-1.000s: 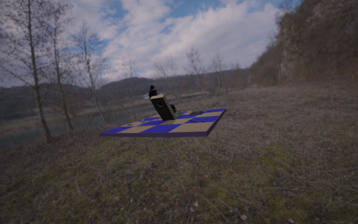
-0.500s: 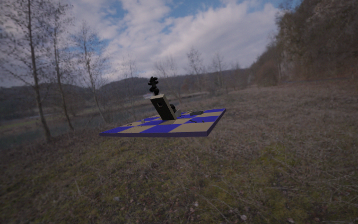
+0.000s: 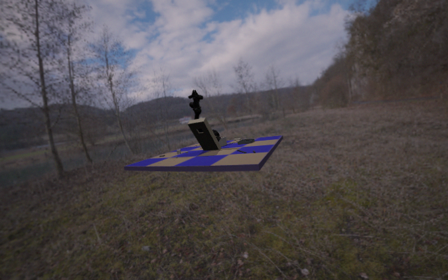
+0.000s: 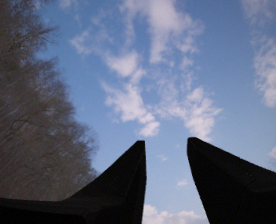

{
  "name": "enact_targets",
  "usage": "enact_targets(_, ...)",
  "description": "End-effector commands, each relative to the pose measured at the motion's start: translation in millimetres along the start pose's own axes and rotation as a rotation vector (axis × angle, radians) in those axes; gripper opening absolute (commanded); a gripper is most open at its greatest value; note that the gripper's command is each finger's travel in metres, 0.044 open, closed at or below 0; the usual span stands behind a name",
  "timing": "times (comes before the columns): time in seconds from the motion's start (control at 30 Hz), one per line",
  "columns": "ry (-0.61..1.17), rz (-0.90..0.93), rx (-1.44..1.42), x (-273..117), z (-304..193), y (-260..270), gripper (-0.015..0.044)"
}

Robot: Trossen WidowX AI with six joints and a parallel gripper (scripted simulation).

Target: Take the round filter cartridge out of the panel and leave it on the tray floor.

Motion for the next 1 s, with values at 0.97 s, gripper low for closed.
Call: enact_targets(0.97, 1.058, 1.647, -1.147, -208.4, -214.7, 237.4, 0.0113)
Point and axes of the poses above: the point midway between the two fingers, 35 mm back from their tips, its own x axis out along the fingers, its own y axis across the jaws, z = x × y, the point moved 1 cm from there along -x, back along the fingers, and after that the axes turned 9 degrees about x, right-handed, at the moved point
